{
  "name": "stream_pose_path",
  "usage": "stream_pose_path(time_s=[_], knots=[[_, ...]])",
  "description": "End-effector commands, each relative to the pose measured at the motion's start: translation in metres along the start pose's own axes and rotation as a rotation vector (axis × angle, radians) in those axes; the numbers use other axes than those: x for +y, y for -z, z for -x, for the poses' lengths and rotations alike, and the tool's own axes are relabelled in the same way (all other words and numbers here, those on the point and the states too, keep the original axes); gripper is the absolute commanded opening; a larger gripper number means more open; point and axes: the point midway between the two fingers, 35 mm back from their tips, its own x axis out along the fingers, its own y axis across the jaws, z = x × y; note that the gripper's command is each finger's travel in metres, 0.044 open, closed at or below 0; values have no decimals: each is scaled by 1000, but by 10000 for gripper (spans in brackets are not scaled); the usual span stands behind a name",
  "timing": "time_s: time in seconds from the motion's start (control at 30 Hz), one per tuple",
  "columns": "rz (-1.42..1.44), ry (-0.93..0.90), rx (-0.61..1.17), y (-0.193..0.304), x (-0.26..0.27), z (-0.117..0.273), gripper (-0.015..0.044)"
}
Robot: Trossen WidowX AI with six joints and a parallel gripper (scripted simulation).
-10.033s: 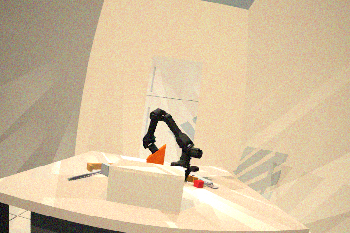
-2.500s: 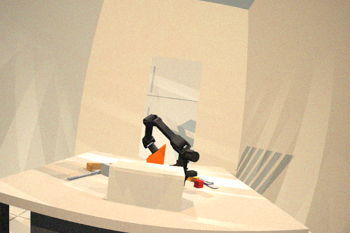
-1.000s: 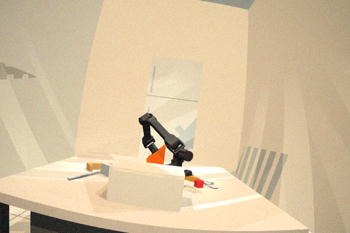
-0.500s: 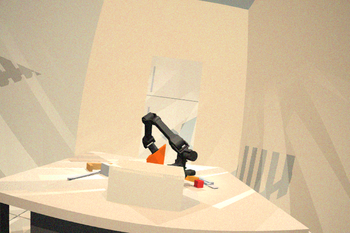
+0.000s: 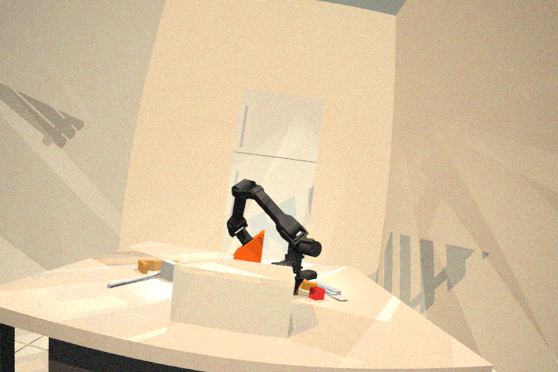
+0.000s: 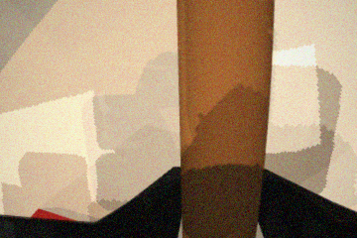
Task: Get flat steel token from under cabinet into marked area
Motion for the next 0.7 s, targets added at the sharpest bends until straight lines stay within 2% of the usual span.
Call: stream_pose_path(time_s=[0.0,0.67], knots=[[2,2,-1,11,0,-1,0],[9,1,0,11,-3,22,0]])
